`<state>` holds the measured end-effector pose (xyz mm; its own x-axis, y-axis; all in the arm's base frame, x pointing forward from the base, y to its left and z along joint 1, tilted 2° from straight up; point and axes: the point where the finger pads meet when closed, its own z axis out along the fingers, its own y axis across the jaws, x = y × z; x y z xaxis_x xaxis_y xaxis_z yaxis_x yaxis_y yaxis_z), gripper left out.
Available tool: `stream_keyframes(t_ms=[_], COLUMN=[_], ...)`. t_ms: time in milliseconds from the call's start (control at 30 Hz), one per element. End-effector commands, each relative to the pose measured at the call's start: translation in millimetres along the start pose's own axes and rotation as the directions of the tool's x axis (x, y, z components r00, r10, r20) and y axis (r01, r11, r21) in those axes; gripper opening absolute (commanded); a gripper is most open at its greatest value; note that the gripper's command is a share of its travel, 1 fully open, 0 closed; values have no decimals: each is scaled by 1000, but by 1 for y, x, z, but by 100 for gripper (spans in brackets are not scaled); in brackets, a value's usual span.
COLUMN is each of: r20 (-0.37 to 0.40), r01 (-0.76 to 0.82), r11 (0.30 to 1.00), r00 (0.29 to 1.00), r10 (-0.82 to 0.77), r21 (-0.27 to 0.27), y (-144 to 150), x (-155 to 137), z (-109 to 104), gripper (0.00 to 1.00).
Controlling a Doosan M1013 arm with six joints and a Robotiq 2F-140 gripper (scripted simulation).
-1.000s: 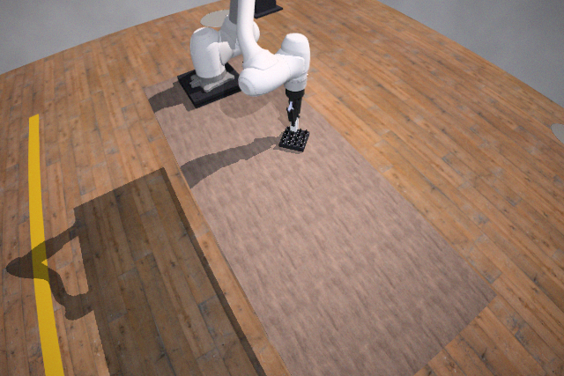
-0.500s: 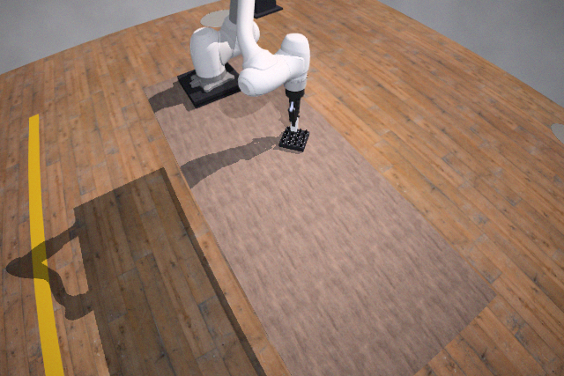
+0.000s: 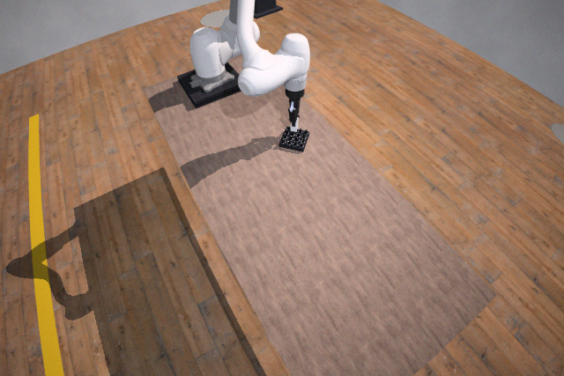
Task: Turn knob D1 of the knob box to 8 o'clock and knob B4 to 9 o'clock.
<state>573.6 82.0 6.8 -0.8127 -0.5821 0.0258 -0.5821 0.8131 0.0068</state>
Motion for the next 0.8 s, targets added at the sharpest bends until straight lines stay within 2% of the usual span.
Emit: stream_keyframes(t_ms=[0, 200, 233, 767], r20=[0, 0, 0, 0], r01=[0, 0, 0, 0], r11=[1000, 1000, 1000, 1000], r00=[1000, 1000, 1000, 1000], r10=[0, 0, 0, 0], r21=[0, 0, 0, 0], y=[0, 0, 0, 0], x=[0, 0, 0, 0], z=[0, 0, 0, 0], gripper=[5, 5, 12, 12])
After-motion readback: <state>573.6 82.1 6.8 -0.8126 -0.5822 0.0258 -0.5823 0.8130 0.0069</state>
